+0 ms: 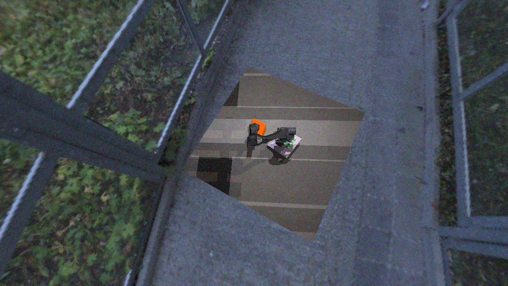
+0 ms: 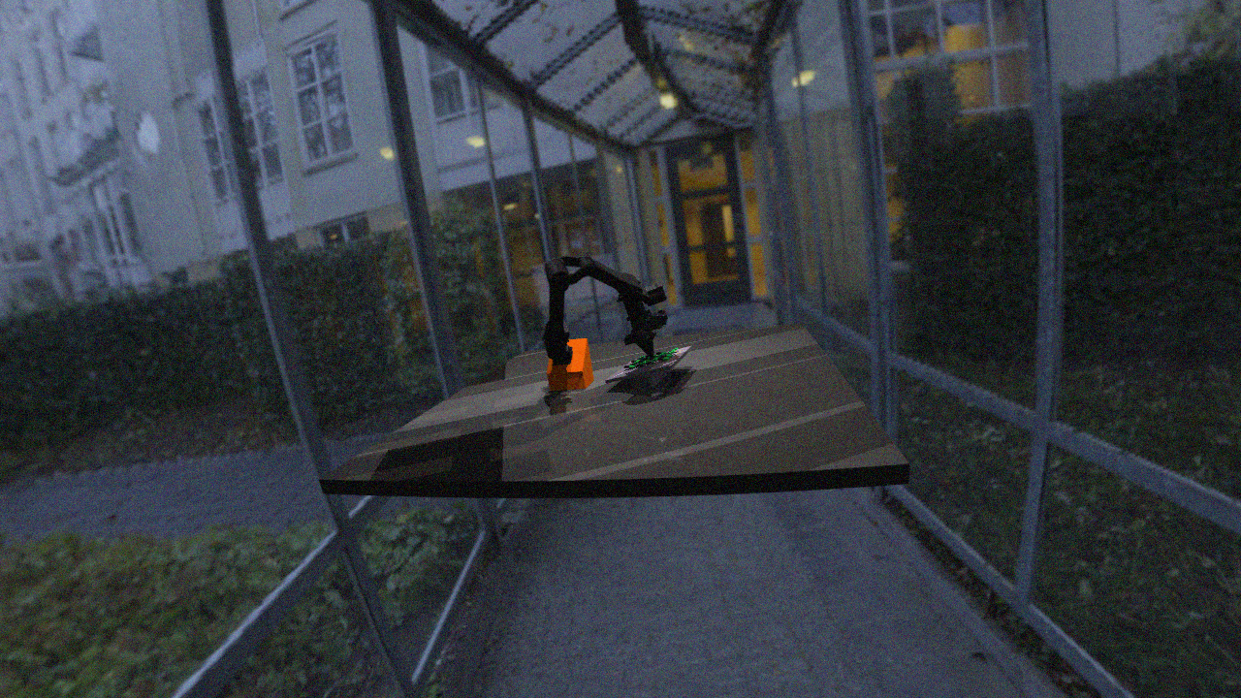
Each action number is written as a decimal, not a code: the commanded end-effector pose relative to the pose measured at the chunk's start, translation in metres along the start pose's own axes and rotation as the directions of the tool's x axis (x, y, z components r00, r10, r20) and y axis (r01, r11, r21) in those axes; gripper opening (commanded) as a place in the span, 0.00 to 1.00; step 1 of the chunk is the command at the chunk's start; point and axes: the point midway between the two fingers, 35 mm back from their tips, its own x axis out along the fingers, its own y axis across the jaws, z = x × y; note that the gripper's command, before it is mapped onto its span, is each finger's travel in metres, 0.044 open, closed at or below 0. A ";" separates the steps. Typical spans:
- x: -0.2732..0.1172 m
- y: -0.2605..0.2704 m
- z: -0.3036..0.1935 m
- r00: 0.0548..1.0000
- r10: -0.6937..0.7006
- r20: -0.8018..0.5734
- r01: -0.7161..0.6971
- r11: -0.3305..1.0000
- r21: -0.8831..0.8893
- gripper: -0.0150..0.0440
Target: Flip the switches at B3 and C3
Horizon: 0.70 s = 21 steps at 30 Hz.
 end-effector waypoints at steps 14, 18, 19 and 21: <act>0.003 0.000 0.000 1.000 -0.003 0.002 0.003 1.000 -0.006 0.25; 0.003 0.000 0.000 1.000 -0.003 0.002 0.003 1.000 -0.006 0.25; 0.003 0.000 0.000 1.000 -0.003 0.002 0.003 1.000 -0.006 0.25; 0.004 0.000 0.000 1.000 -0.003 0.002 0.003 1.000 -0.006 0.25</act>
